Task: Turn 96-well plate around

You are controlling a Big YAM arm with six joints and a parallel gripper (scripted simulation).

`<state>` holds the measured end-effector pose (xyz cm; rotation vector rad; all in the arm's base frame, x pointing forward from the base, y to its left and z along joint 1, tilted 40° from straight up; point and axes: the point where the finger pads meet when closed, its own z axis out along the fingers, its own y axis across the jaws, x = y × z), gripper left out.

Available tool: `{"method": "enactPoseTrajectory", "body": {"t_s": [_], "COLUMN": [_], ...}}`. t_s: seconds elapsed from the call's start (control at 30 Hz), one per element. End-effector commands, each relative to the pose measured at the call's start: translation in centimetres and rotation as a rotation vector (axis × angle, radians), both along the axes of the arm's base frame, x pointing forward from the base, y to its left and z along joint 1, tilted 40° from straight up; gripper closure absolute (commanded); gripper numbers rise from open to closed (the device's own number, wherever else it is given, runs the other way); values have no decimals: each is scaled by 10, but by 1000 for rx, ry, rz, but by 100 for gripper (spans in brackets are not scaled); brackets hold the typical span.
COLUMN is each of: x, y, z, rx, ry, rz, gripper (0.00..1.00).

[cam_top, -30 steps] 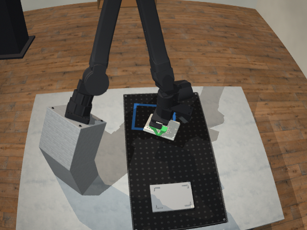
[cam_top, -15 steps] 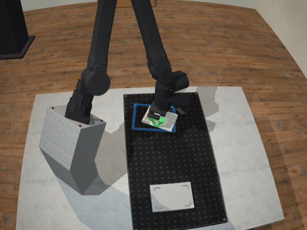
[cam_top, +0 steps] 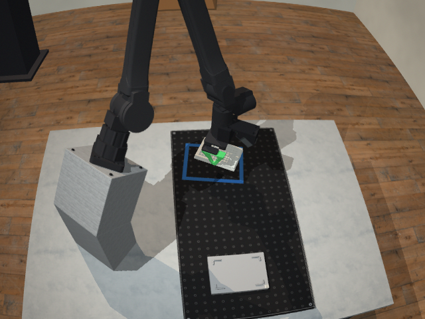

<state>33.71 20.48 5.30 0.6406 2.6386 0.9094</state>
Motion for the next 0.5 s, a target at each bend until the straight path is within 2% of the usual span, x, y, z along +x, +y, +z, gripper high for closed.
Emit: {"method": "enactPoseTrajectory", "body": {"t_s": [0.0,0.13,0.17,0.33,0.4,0.47], "x": [-1,-1,-5,-4,-6,-8], "y": [11,17,18,35,36,23], "z": [13,18,5,29,21,10], "rx": [19,21,5,24,15,3], "ry": [3,0,32,-2,16,39], "rz": [-17,-17,-17,-17,-16,-41], "gripper": [100,100,100,100,100,100]}}
